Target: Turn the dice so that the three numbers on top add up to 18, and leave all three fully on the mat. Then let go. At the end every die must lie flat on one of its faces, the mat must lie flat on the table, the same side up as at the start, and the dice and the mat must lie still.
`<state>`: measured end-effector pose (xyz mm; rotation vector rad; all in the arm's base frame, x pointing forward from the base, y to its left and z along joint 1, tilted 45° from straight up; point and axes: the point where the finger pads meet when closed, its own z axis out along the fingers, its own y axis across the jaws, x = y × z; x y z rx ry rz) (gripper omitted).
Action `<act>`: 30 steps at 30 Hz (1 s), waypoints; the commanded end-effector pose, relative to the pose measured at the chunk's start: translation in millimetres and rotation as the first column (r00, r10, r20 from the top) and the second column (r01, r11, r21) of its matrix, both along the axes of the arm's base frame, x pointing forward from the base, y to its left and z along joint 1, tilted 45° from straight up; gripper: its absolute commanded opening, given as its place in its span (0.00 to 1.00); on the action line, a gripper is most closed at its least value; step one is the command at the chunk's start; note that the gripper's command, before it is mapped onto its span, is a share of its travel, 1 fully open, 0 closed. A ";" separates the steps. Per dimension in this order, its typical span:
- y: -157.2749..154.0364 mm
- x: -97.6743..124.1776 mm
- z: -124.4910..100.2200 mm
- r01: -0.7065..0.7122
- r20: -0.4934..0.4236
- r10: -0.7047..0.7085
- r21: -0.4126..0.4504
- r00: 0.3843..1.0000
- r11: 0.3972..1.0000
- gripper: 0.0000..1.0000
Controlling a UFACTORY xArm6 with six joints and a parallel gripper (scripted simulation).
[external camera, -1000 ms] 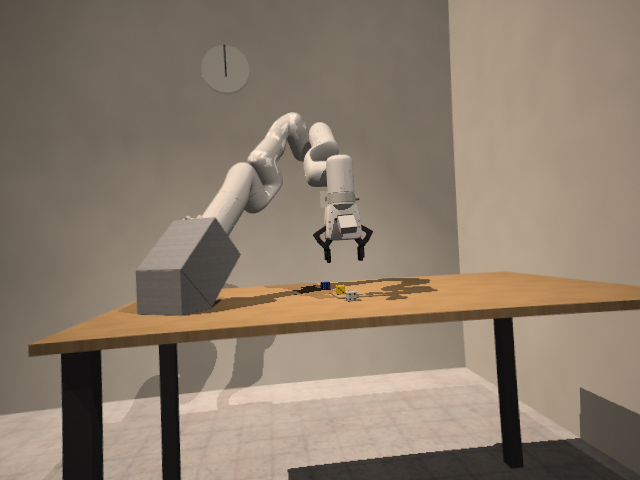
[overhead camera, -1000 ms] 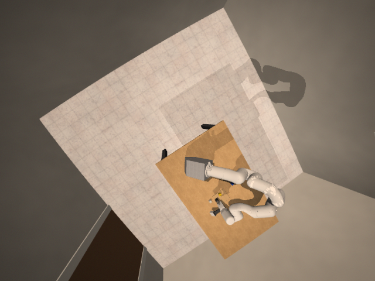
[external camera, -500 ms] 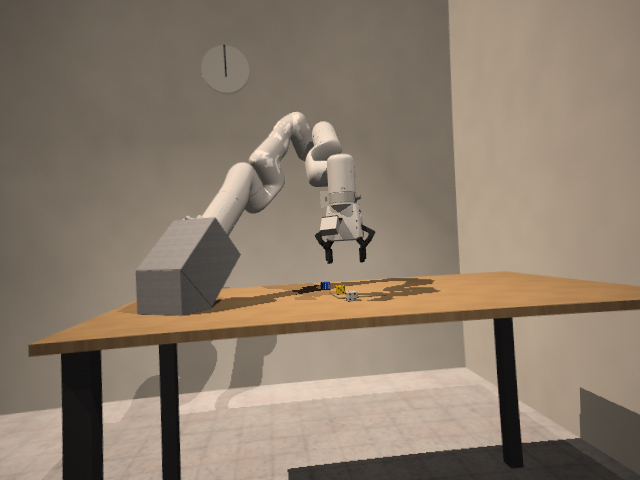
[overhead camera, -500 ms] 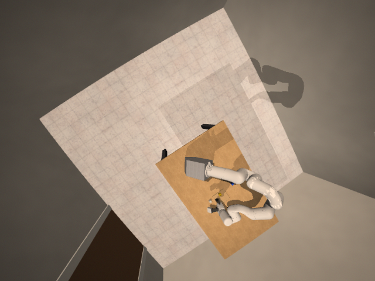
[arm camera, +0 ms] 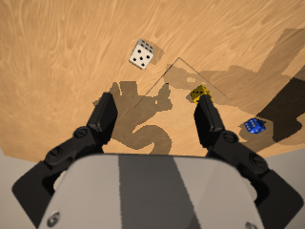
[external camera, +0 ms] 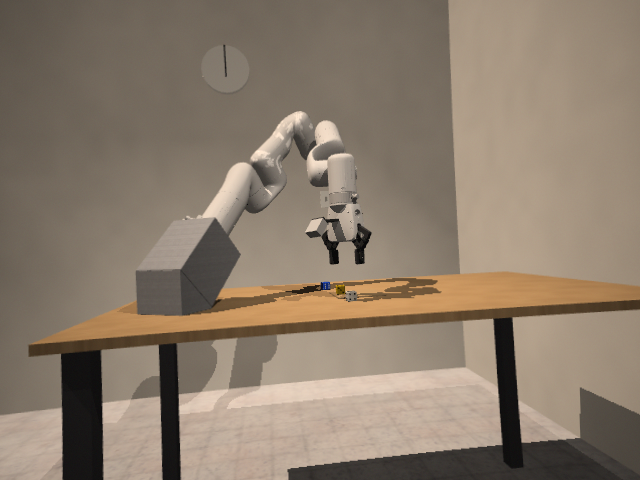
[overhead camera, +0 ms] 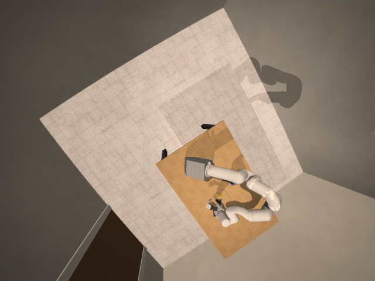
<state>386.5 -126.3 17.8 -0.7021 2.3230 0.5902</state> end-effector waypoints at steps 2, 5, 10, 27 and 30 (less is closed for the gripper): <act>-5.2 0.8 -3.7 0.098 -0.091 -0.092 0.057 0.992 0.994 1.00; -8.5 0.8 -7.4 0.183 -0.161 -0.166 0.098 0.973 0.978 1.00; -12.6 0.7 -12.1 0.287 -0.250 -0.247 0.138 0.936 0.948 1.00; -18.2 0.5 -18.7 0.432 -0.376 -0.345 0.177 0.860 0.884 0.42; -18.2 0.5 -18.7 0.432 -0.376 -0.345 0.177 0.860 0.884 0.42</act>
